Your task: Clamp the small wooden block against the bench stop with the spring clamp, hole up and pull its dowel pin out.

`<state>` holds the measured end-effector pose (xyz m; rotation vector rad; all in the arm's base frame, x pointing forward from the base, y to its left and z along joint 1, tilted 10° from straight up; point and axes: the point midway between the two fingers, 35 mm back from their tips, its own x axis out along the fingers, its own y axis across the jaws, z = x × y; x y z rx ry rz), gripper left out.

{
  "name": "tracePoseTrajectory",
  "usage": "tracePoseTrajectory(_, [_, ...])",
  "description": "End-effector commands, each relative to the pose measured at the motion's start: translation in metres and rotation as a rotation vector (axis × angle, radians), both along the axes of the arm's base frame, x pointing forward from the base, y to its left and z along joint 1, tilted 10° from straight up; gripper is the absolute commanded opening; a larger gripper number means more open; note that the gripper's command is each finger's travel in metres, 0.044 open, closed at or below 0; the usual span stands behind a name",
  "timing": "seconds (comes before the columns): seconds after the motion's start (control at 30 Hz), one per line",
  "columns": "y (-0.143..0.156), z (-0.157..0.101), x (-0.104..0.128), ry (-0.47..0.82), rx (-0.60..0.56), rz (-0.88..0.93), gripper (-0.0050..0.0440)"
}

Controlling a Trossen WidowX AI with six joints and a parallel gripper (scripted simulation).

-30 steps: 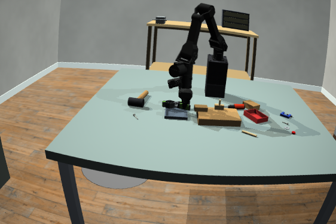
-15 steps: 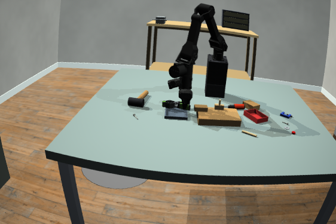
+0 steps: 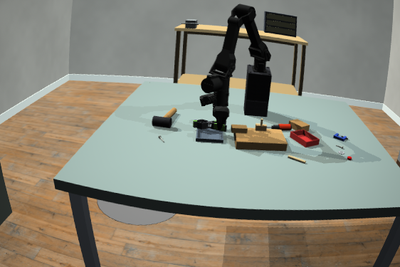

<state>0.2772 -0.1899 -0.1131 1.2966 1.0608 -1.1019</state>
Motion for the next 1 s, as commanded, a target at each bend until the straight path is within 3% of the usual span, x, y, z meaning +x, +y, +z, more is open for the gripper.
tracePoseTrajectory(0.0, [0.0,0.0,0.0,0.0,0.0,0.0,0.035])
tracePoseTrajectory(0.97, [0.0,0.0,0.0,0.0,0.0,0.0,0.017])
